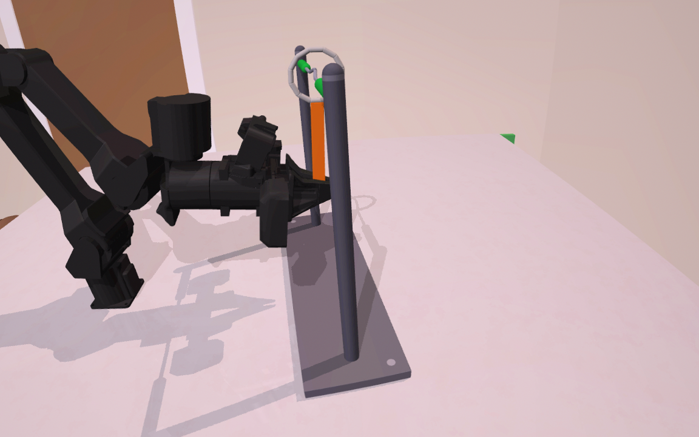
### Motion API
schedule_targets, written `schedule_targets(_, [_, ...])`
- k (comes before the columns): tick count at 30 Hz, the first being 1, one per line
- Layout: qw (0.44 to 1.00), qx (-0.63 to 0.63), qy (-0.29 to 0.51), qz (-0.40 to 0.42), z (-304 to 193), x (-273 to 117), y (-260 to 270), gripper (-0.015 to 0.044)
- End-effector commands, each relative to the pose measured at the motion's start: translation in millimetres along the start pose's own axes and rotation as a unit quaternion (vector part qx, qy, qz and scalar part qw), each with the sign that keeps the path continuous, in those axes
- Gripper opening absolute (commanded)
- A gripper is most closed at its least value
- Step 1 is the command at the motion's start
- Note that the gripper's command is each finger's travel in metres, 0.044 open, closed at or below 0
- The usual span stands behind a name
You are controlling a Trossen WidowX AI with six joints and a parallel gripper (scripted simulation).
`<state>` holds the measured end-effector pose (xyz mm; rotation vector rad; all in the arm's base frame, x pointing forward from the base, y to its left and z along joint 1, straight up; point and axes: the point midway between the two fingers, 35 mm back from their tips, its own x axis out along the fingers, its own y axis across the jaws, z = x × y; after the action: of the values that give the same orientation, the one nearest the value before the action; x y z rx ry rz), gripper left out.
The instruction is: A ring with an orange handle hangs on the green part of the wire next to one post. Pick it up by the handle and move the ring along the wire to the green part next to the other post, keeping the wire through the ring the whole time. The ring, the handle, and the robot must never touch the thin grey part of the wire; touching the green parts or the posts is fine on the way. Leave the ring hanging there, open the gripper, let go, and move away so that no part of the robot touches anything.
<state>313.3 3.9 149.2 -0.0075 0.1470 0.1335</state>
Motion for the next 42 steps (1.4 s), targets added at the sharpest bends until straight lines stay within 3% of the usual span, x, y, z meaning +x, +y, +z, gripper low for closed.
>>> schedule_targets(1, [0.999,-0.03,0.011,0.016,6,-5,-3,-0.015])
schedule_targets(14, [0.995,-0.082,0.016,0.047,4,-7,-2,-0.015])
schedule_targets(42, [0.998,-0.014,0.057,0.022,0,-20,40,-0.015])
